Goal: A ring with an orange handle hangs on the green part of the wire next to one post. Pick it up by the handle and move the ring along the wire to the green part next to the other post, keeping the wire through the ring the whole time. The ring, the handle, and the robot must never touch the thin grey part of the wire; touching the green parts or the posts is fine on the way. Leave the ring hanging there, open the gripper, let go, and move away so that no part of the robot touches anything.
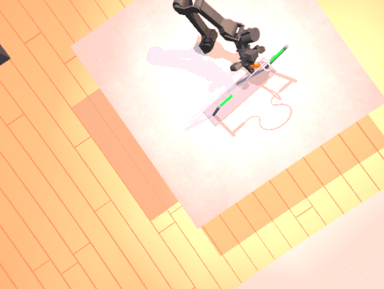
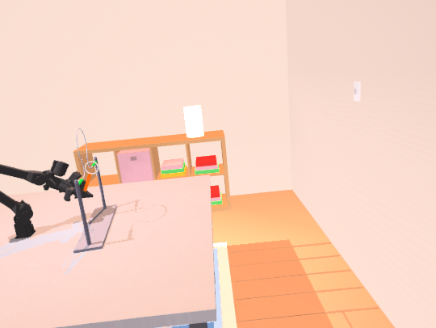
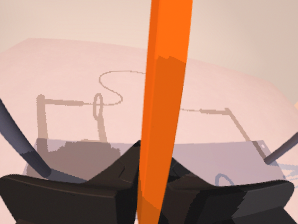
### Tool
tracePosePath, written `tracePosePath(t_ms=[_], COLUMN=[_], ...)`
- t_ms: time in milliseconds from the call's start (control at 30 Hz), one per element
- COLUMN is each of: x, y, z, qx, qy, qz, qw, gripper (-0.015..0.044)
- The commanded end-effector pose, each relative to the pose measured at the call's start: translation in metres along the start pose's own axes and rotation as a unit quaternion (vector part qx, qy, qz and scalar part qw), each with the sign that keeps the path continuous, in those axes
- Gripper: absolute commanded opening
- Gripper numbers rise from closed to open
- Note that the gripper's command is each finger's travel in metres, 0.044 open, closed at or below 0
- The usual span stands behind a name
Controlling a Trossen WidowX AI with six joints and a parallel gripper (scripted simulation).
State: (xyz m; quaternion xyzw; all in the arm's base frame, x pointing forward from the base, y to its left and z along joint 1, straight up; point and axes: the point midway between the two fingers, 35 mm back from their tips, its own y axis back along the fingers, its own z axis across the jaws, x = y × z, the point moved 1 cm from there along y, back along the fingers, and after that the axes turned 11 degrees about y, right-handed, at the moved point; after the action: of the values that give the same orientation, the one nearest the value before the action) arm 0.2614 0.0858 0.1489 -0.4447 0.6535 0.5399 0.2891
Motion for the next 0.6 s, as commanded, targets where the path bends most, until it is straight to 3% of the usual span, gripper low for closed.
tracePosePath(t_ms=[0, 567], x=[-0.004, -0.008], y=[0.001, 0.004], z=[0.005, 0.025], qx=[-0.003, -0.007], qy=[-0.011, -0.021], qz=[-0.003, -0.004], qw=[1.0, 1.0], gripper=[-0.015, -0.015])
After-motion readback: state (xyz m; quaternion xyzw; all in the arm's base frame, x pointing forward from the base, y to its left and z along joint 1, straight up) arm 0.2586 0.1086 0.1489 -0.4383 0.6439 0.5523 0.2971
